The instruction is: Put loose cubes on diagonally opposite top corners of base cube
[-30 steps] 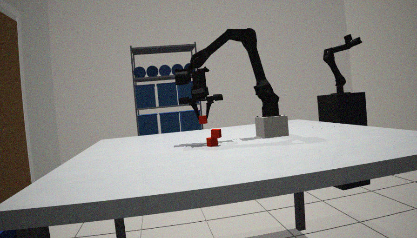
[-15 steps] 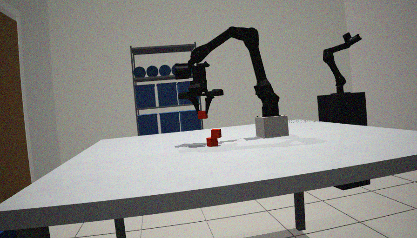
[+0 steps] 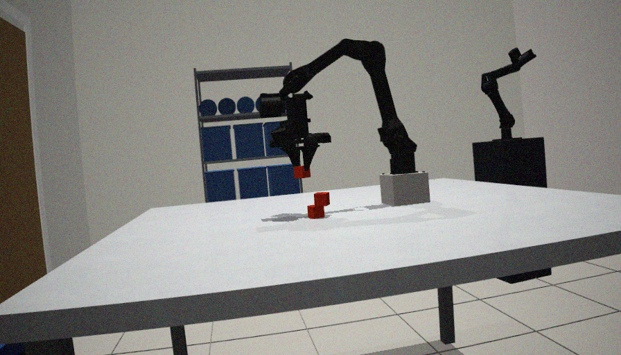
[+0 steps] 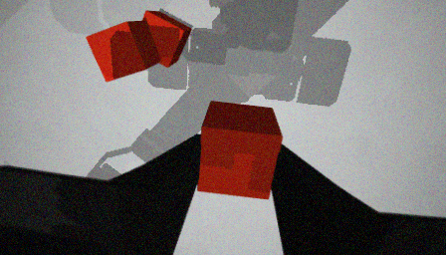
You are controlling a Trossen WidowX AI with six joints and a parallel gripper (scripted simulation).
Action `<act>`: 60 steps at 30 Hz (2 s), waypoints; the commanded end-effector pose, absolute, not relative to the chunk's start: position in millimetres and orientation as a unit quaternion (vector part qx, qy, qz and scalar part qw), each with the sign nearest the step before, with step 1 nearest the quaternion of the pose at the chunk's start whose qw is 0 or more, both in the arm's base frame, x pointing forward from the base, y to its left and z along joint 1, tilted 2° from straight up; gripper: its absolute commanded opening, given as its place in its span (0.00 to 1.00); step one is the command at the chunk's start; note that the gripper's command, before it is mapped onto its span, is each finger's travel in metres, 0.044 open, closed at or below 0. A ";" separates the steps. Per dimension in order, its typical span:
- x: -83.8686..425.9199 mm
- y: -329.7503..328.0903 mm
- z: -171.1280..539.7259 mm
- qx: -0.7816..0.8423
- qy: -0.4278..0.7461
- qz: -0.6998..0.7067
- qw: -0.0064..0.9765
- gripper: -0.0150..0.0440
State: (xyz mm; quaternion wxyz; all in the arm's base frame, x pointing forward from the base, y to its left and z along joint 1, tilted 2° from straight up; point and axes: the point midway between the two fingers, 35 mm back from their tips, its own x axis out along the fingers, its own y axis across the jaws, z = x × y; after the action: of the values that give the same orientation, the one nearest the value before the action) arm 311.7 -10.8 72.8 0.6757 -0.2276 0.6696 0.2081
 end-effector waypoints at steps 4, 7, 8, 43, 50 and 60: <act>314.0 0.1 69.3 -0.162 0.688 0.144 0.692 0.43; 314.8 5.0 68.7 -0.131 0.694 0.114 0.699 0.43; 315.0 6.7 68.5 -0.121 0.695 0.104 0.701 0.43; 317.9 56.3 59.9 0.190 0.674 -0.200 0.685 0.43; 317.7 54.7 38.7 0.192 0.673 -0.202 0.685 0.43; 317.2 54.0 31.3 0.193 0.673 -0.203 0.684 0.43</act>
State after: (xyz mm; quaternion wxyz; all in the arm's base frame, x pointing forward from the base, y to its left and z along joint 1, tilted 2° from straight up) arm 318.6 54.1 34.2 0.6878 0.1917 0.6707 -0.2009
